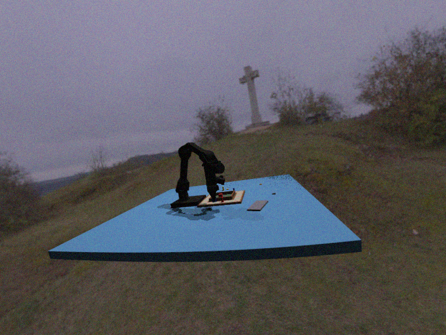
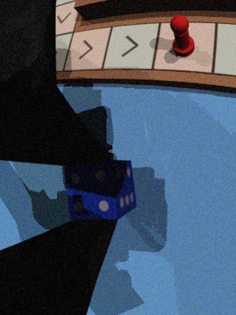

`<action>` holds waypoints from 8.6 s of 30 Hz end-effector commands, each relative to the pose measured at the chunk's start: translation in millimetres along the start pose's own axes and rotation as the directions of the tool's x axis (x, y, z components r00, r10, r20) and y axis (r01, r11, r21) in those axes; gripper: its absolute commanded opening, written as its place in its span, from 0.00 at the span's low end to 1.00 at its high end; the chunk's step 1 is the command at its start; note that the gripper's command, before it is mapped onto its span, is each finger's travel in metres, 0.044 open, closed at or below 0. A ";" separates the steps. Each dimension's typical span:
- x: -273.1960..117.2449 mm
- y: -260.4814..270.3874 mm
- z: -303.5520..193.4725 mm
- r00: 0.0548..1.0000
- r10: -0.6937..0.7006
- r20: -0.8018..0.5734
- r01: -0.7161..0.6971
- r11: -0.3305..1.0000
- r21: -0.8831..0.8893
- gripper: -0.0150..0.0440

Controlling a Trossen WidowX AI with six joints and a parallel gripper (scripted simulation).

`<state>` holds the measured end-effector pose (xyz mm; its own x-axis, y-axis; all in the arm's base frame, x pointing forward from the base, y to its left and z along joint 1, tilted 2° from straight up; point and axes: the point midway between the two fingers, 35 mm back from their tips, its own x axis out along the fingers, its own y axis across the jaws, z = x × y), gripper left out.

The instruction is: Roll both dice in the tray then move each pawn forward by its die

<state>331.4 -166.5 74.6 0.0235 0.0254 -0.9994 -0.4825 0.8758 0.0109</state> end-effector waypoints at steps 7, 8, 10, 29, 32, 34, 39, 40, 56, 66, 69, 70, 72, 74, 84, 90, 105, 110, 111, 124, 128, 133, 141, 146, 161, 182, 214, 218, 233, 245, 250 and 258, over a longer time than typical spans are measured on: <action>-63.0 4.5 0.3 1.000 -0.010 0.007 0.010 1.000 -0.001 0.25; -67.4 5.4 0.0 1.000 -0.010 0.006 0.010 1.000 -0.002 0.25; -71.0 6.1 -0.3 1.000 -0.010 0.006 0.010 1.000 -0.002 0.25; -57.3 73.4 59.2 1.000 -0.006 0.010 0.005 0.994 0.106 0.25; -54.4 88.9 69.0 1.000 -0.005 0.011 0.004 0.992 0.128 0.25; -52.5 99.5 75.0 1.000 -0.004 0.011 0.003 0.990 0.142 0.25; -47.7 126.7 88.2 1.000 -0.002 0.012 0.000 0.984 0.179 0.25; -46.8 132.3 90.5 1.000 -0.002 0.013 -0.001 0.982 0.186 0.25; -31.6 223.6 112.8 1.000 0.007 0.016 -0.012 0.953 0.302 0.25; -25.5 230.2 117.6 0.991 -0.031 0.127 -0.010 0.951 0.308 0.25; -22.8 228.9 120.4 0.973 -0.064 0.222 -0.008 0.952 0.306 0.25; -22.1 228.5 121.1 0.964 -0.074 0.254 -0.007 0.952 0.305 0.25; -20.4 227.8 122.8 0.944 -0.095 0.315 -0.006 0.952 0.305 0.25; -18.4 227.5 124.7 0.920 -0.116 0.375 -0.004 0.953 0.304 0.25; -13.7 227.3 127.2 0.736 -0.204 0.645 -0.007 0.951 0.309 0.25; -12.9 227.8 125.5 0.651 -0.229 0.723 -0.013 0.950 0.312 0.25; -40.7 220.6 96.5 0.657 -0.229 0.719 -0.011 0.950 0.312 0.25; -44.9 179.3 72.3 0.655 -0.231 0.719 -0.007 0.950 0.312 0.25; -46.6 175.5 69.8 0.654 -0.232 0.720 -0.007 0.950 0.312 0.25; -47.5 238.1 91.2 0.653 -0.229 0.722 -0.013 0.950 0.312 0.25; -47.6 239.6 91.4 0.653 -0.229 0.722 -0.013 0.950 0.312 0.25; -46.9 237.5 91.2 0.655 -0.224 0.721 -0.012 0.952 0.307 0.25; -46.9 237.5 91.2 0.655 -0.224 0.721 -0.012 0.952 0.307 0.25; -46.9 237.5 91.2 0.655 -0.224 0.721 -0.012 0.952 0.307 0.48; -85.5 236.5 92.6 0.678 -0.222 0.701 -0.011 0.950 0.312 1.00; -46.0 232.0 113.0 1.000 0.008 0.016 -0.013 0.950 0.312 1.00; 0.1 94.6 53.4 1.000 -0.003 0.011 0.000 0.963 0.269 0.59; 6.2 94.4 53.7 1.000 -0.003 0.011 0.000 0.963 0.269 0.59; 30.1 94.5 53.9 1.000 -0.003 0.011 0.000 0.963 0.269 0.59; 40.2 94.9 53.5 1.000 -0.003 0.011 0.000 0.963 0.269 0.42; 40.2 94.9 53.5 1.000 -0.003 0.011 0.000 0.963 0.269 0.29; 36.8 94.2 54.2 1.000 -0.003 0.011 0.000 0.963 0.269 0.25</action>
<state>333.2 -57.0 37.6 0.0327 0.0258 -0.9991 -0.2293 0.9732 0.0177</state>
